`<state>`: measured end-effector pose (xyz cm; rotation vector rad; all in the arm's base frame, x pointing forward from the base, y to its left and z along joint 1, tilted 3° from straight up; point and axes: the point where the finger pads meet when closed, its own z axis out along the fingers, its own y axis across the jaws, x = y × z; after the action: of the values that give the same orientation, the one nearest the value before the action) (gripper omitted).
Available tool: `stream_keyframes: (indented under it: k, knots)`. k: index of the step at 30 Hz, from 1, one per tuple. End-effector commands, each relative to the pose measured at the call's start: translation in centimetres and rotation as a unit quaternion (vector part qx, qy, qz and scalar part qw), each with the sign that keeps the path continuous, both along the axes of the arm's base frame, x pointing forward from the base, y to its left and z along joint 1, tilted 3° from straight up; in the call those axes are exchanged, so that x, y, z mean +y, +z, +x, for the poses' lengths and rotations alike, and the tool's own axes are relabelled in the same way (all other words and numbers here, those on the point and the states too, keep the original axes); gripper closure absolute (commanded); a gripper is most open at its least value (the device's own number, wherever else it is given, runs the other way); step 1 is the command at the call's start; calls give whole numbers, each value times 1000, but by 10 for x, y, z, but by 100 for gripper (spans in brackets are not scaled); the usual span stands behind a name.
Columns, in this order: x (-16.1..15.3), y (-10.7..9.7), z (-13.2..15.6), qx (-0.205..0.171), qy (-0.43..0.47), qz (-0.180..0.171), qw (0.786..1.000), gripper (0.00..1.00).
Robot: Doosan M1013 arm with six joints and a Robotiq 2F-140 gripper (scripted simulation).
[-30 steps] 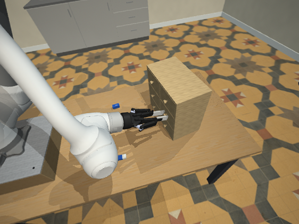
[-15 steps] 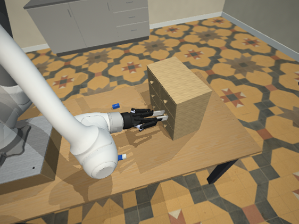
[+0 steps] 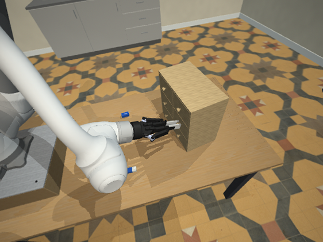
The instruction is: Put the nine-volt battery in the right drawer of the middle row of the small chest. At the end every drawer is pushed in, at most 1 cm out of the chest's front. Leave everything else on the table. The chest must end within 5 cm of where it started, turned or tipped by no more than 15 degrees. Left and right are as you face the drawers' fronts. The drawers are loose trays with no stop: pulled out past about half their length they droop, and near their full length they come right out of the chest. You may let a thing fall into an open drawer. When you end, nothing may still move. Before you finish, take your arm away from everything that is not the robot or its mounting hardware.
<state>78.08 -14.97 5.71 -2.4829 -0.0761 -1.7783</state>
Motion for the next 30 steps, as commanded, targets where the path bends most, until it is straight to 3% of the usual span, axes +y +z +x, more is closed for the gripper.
stream_keyframes:
  k: [1, 30]
  knots:
    - [0, 0, 0, 0, 0, 0, 1000, 92]
    - [-1, 0, -5, 0, 0, 0, 1000, 92]
